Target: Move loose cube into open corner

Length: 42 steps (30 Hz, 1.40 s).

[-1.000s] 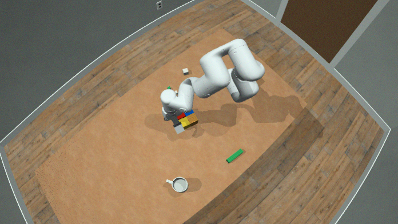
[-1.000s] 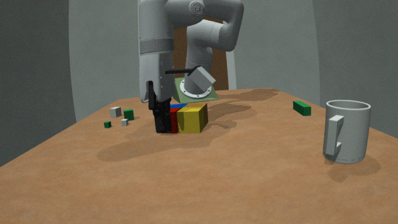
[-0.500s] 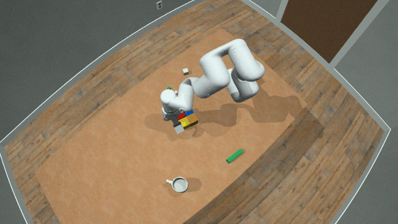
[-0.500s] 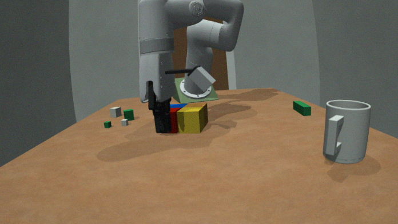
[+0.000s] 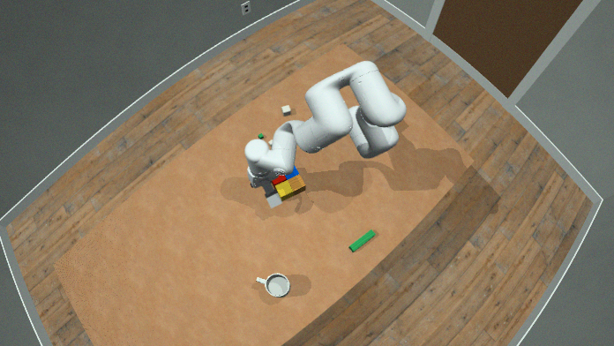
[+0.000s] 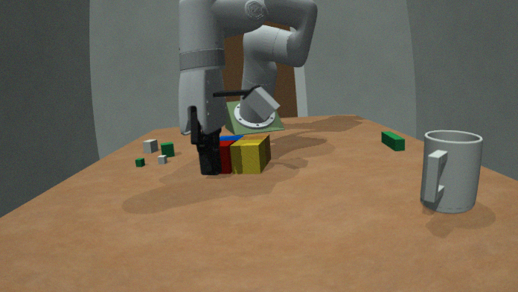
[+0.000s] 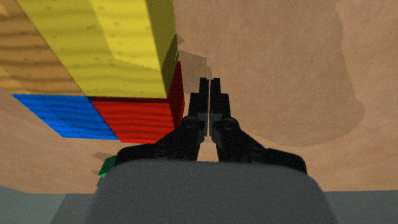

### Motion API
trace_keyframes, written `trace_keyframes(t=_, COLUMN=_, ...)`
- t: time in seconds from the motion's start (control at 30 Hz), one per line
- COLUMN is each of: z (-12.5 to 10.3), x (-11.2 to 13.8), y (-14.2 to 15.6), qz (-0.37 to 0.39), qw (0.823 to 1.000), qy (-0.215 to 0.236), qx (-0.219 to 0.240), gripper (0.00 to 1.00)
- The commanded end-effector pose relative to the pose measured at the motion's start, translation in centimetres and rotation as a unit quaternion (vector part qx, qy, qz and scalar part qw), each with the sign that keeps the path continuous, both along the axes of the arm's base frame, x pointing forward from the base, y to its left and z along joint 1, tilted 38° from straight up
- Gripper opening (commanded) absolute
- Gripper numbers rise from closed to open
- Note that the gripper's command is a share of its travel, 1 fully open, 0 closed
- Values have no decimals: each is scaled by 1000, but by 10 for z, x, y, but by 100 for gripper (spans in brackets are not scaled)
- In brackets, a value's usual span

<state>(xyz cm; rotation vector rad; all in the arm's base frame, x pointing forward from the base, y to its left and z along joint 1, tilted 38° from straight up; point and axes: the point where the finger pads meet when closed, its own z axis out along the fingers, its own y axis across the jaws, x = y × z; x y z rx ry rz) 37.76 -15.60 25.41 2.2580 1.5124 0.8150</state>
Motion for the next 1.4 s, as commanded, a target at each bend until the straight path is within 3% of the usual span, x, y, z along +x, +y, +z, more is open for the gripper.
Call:
trace_keyframes(t=0.0, z=2, x=1, y=-1, qz=-1, qw=1000, qy=-1, qx=-1, gripper=0)
trace_keyframes(t=0.67, z=16, x=-10, y=-2, qz=-1, qw=1000, qy=-1, qx=-1, gripper=0)
trace_keyframes(t=1.37, z=59, x=-43, y=-5, qz=-1, qw=1000, qy=-1, qx=-1, gripper=0)
